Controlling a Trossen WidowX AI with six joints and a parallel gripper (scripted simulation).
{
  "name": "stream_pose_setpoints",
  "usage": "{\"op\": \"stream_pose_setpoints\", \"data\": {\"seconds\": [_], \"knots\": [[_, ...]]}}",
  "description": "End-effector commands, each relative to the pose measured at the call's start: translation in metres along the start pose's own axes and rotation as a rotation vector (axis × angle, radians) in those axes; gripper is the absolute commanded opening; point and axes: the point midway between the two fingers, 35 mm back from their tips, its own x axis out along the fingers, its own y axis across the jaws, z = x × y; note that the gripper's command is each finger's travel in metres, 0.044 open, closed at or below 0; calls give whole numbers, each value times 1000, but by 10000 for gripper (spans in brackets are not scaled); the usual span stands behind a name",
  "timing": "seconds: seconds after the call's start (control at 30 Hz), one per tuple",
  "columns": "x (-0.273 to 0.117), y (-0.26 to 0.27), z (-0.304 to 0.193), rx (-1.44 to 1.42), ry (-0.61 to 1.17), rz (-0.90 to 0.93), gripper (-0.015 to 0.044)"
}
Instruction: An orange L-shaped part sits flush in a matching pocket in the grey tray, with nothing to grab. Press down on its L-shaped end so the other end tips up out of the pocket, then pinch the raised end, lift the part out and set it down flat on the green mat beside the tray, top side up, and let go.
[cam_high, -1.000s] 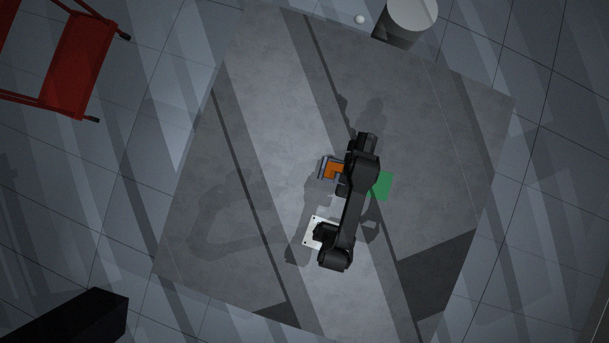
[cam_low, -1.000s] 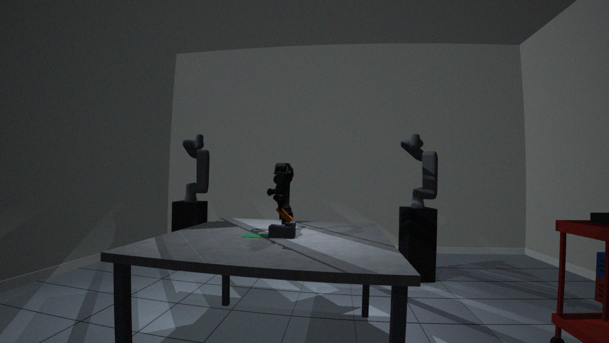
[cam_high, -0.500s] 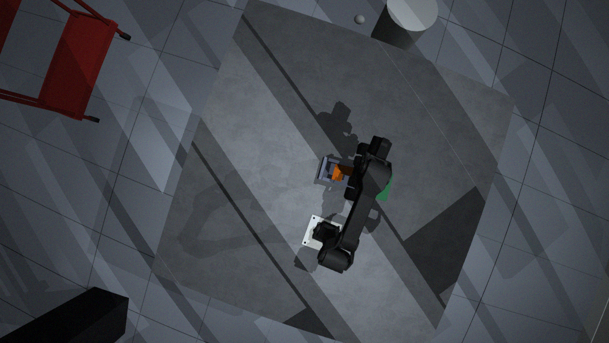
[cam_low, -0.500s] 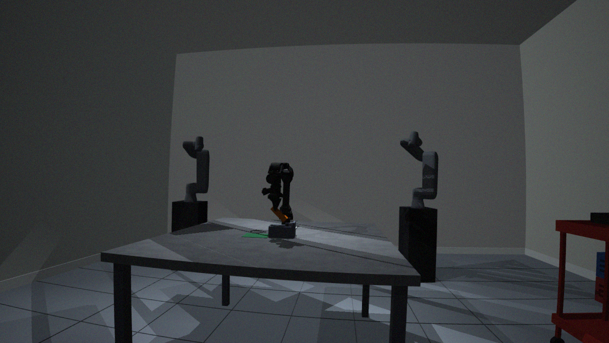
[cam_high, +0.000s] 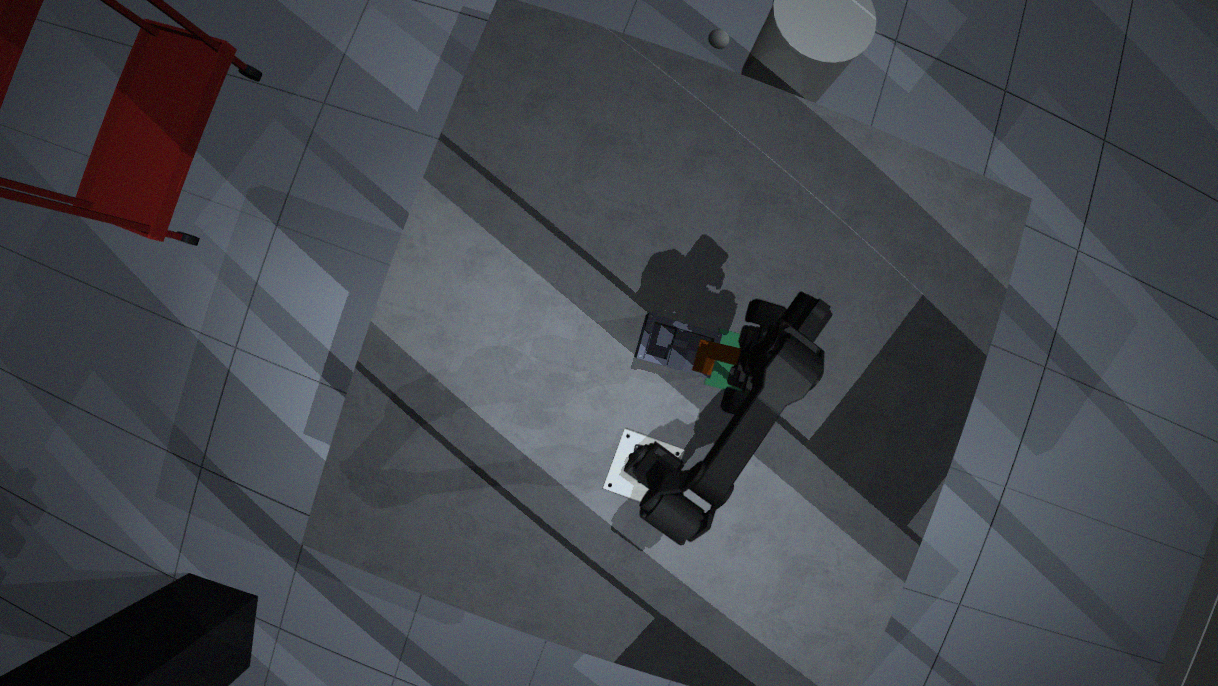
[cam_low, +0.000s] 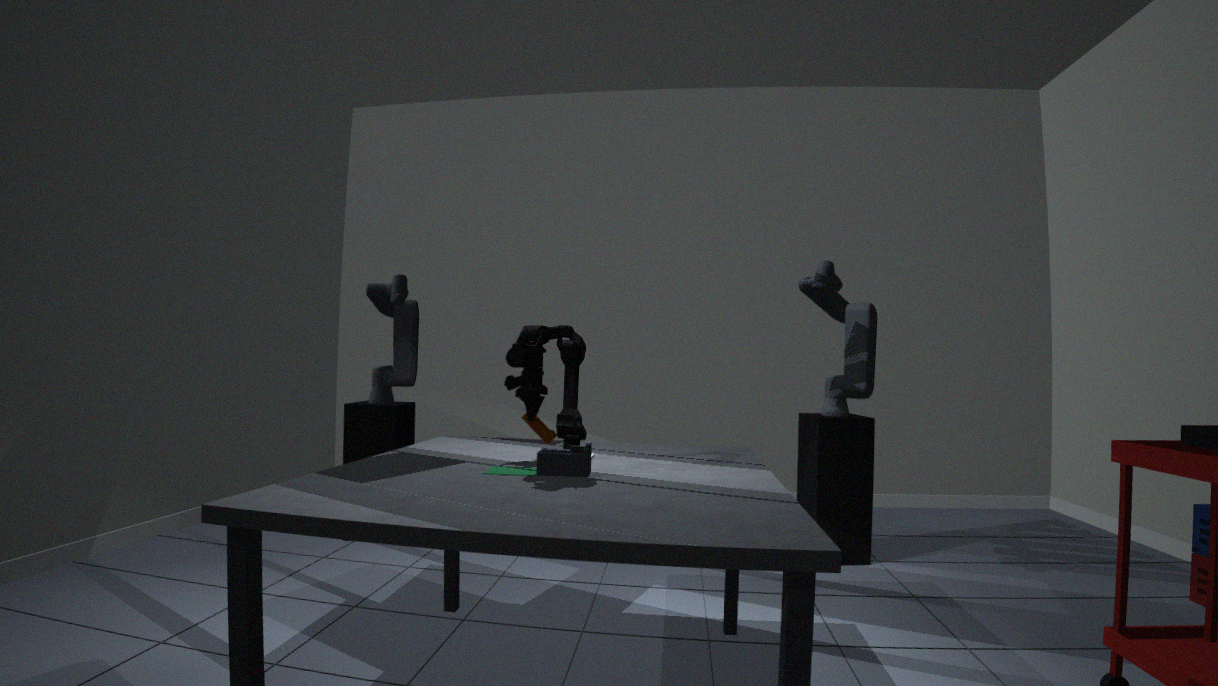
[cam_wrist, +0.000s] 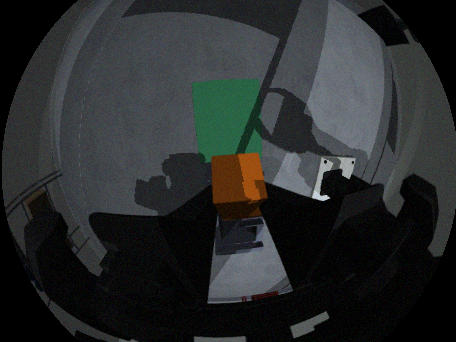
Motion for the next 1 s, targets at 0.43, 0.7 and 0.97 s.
{"op": "stream_pose_setpoints", "data": {"seconds": [0.43, 0.7, 0.97], "knots": [[0, -6, 73, -3, -4, 0, 0], [4, -6, 77, -3, -5, 0, 0], [16, -6, 77, -3, -5, 0, 0]]}}
